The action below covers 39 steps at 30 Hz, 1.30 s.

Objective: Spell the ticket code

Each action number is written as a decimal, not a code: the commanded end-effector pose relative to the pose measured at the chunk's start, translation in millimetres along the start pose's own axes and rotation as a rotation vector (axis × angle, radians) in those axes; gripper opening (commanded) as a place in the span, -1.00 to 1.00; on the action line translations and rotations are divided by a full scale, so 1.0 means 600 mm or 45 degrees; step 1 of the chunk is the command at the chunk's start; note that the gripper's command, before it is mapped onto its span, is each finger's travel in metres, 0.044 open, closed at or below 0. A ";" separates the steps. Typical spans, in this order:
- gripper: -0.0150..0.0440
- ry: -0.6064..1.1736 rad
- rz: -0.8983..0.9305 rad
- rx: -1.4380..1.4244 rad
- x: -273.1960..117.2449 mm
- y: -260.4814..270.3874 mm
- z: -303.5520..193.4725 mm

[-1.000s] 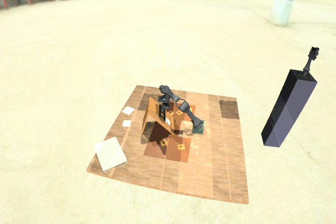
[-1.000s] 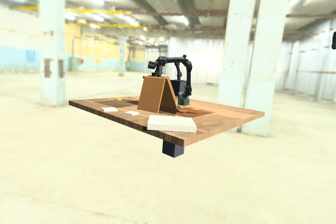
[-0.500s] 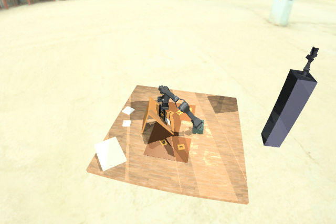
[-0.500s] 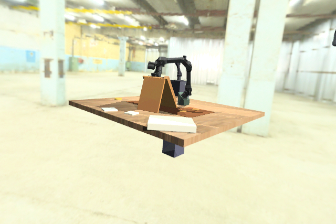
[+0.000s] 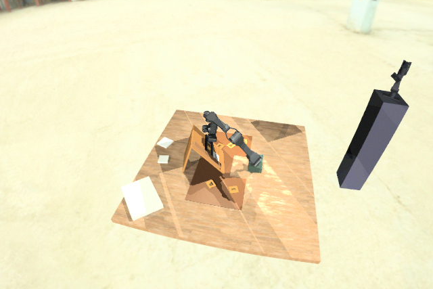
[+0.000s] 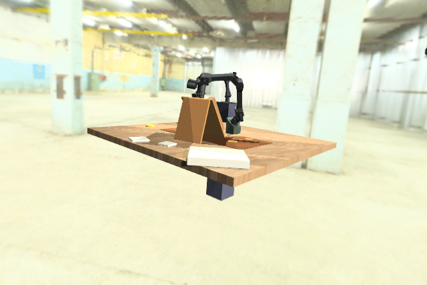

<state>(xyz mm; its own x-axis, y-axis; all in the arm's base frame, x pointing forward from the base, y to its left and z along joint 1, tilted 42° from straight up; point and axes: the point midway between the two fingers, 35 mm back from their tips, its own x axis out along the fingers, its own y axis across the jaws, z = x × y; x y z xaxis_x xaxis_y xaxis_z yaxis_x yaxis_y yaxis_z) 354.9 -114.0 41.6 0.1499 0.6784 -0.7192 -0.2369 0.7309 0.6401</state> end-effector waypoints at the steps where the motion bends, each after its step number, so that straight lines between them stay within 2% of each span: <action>1: -0.49 -0.001 0.004 0.003 0.005 0.000 0.003; 39: -0.49 -0.002 0.004 0.003 0.019 0.004 0.016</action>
<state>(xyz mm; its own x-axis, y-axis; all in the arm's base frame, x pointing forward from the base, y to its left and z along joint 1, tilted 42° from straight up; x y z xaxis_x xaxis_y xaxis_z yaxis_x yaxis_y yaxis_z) 366.1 -104.8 35.9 0.1499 0.6791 -0.7186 -0.2382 0.7302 0.6403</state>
